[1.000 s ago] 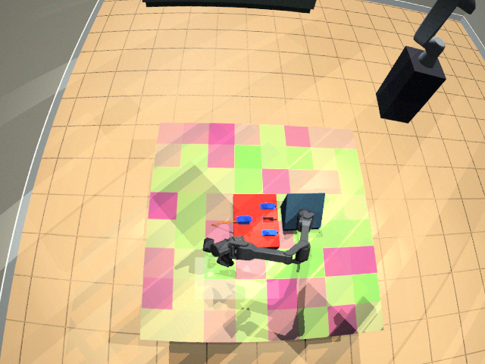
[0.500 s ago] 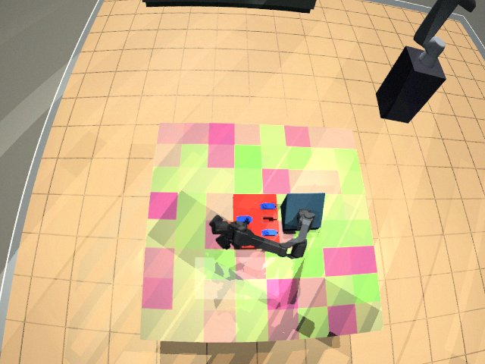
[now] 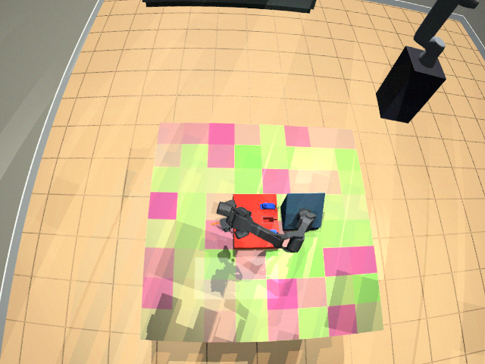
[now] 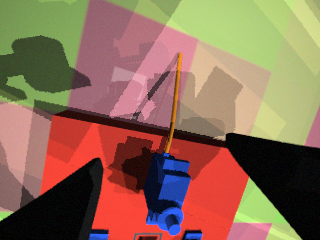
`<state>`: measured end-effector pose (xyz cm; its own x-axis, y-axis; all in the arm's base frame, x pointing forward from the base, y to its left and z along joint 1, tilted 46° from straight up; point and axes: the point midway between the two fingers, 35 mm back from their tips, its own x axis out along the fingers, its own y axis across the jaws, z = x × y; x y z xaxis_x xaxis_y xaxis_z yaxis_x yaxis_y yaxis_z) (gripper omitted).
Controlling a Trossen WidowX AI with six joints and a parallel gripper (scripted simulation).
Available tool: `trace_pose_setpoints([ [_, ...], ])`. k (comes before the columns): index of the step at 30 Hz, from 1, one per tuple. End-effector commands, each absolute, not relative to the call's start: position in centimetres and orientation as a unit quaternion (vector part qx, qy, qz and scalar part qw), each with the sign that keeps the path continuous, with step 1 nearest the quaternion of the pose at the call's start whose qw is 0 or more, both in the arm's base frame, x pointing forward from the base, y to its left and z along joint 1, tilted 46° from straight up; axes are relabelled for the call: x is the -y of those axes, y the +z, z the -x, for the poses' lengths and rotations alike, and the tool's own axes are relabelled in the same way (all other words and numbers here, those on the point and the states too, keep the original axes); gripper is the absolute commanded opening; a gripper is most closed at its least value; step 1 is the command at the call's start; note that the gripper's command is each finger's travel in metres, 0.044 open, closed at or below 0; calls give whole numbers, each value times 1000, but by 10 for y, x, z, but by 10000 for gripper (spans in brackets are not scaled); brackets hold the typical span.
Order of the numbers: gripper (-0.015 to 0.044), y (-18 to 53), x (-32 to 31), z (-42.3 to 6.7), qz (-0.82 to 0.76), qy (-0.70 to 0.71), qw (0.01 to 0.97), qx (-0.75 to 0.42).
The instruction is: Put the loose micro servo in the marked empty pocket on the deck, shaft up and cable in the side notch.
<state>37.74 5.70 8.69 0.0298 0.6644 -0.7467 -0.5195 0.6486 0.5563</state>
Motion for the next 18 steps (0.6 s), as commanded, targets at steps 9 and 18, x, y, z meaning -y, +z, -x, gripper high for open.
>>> trace_pose_setpoints([
  [9, 440, 60, -24, -339, -209, 328, 632, -670],
  [18, 440, 57, -25, -337, -217, 323, 627, -675],
])
